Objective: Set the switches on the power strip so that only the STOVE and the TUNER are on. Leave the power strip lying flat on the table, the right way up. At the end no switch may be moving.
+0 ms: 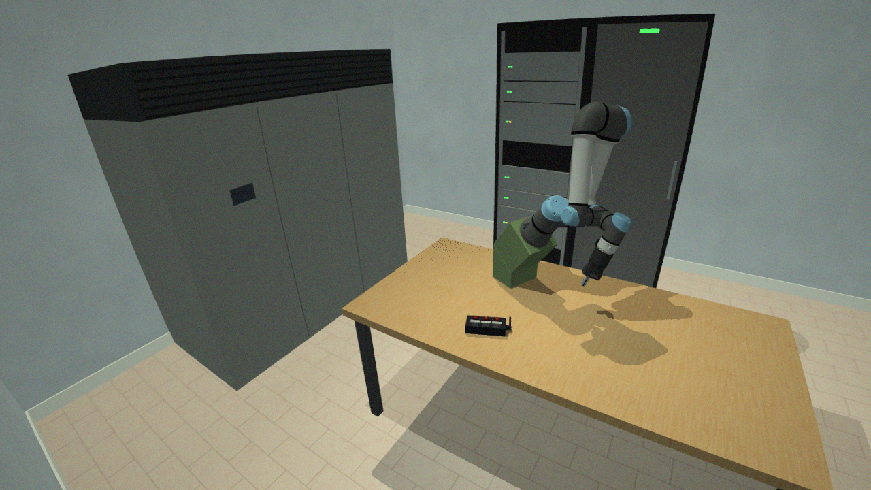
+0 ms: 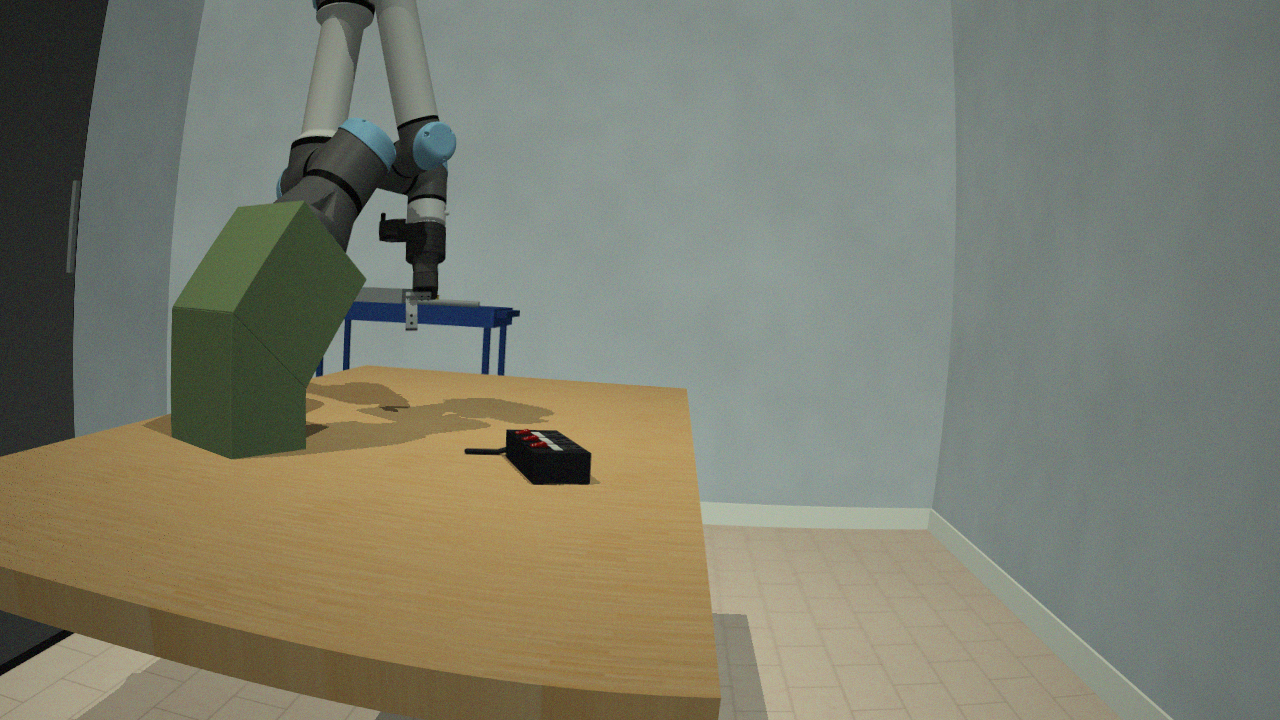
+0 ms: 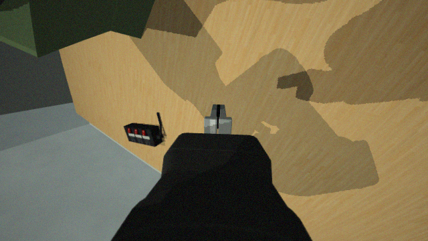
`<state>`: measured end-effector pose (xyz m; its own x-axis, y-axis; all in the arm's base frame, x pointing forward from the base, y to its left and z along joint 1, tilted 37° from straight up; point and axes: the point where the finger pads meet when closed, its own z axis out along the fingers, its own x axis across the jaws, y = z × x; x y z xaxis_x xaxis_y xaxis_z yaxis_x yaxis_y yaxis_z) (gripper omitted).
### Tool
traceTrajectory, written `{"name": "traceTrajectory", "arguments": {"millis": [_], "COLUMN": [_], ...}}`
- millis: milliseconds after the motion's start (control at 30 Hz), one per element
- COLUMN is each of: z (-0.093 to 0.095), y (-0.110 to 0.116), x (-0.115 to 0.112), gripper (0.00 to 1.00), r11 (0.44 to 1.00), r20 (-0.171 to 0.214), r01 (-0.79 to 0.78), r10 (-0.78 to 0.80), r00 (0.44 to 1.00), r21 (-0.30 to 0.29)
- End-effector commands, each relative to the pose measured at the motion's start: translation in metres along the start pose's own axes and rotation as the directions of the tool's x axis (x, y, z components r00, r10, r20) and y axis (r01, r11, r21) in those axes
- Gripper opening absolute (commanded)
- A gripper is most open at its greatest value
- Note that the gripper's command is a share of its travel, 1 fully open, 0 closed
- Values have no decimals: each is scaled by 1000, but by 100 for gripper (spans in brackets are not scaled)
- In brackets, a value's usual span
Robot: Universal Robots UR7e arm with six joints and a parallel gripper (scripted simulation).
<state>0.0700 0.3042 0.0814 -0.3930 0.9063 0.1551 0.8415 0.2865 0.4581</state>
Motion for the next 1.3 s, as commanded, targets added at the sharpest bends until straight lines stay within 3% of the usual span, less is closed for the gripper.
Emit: {"name": "traceTrajectory", "arguments": {"millis": [0, 133, 333, 500, 633, 700, 933, 1200, 1267], "z": [8, 12, 29, 47, 64, 64, 93, 126, 126], "y": [7, 11, 26, 41, 55, 55, 79, 102, 102], "x": [-5, -8, -20, -36, -54, -54, -93, -152, -152], "gripper": [0, 0, 0, 0, 0, 0, 0, 0, 0], "r11": [997, 993, 960, 893, 803, 803, 552, 157, 157], "r20": [21, 33, 84, 141, 192, 192, 283, 358, 358], "r01": [-71, -112, -274, -445, -593, -593, -833, -987, -987], "r10": [70, 111, 270, 433, 573, 573, 794, 924, 924], "r00": [997, 993, 959, 890, 797, 797, 538, 132, 132], "r21": [15, 24, 49, 63, 64, 64, 36, -41, -41]}}
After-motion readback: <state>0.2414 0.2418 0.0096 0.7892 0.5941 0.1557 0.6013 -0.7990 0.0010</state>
